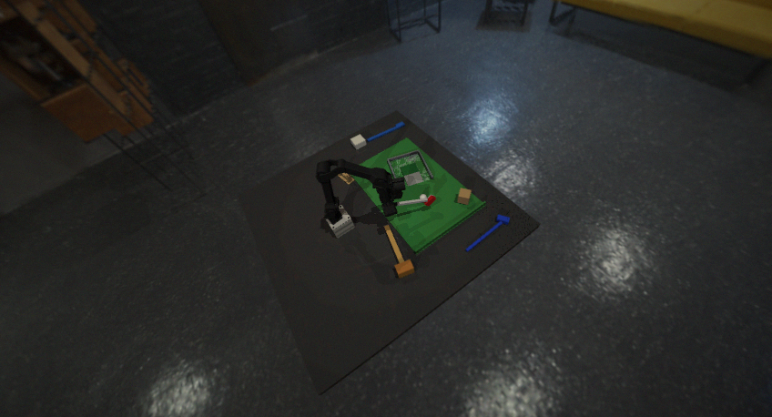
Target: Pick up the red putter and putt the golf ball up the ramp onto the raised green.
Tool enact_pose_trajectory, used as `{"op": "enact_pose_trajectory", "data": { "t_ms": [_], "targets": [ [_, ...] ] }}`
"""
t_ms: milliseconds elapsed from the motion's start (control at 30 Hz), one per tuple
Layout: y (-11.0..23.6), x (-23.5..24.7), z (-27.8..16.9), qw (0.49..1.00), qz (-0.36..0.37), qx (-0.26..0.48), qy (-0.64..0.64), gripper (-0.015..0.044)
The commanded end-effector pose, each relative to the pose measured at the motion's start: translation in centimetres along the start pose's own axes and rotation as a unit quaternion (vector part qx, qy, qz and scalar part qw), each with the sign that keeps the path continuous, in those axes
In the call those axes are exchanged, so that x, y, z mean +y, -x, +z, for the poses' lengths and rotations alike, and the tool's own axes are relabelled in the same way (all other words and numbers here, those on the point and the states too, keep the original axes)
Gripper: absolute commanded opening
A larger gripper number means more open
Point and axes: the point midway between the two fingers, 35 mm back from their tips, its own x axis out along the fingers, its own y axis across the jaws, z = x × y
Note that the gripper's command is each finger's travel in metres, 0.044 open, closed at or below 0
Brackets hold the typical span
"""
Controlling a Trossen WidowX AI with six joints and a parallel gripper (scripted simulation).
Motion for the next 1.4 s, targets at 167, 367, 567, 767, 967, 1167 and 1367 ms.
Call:
{"op": "enact_pose_trajectory", "data": {
  "t_ms": [167,367,567,767,967,1167,1367],
  "targets": [
    [-1.6,0.0,-0.2,1.0,0.0,0.004,-0.002,0.0],
    [-2.6,0.0,-0.2,1.0,0.0,0.004,-0.002,0.0],
    [-3.6,0.0,-0.2,1.0,0.0,0.004,-0.002,0.0],
    [-4.3,0.0,-0.3,1.0,0.0,0.004,-0.002,0.0],
    [-4.0,0.1,-0.2,1.0,0.001,0.004,0.0,0.0],
    [-4.0,-0.4,-0.2,1.0,0.001,0.004,-0.001,0.0],
    [-4.2,-2.7,-0.2,1.0,-0.001,0.004,-0.002,0.0]
  ]
}}
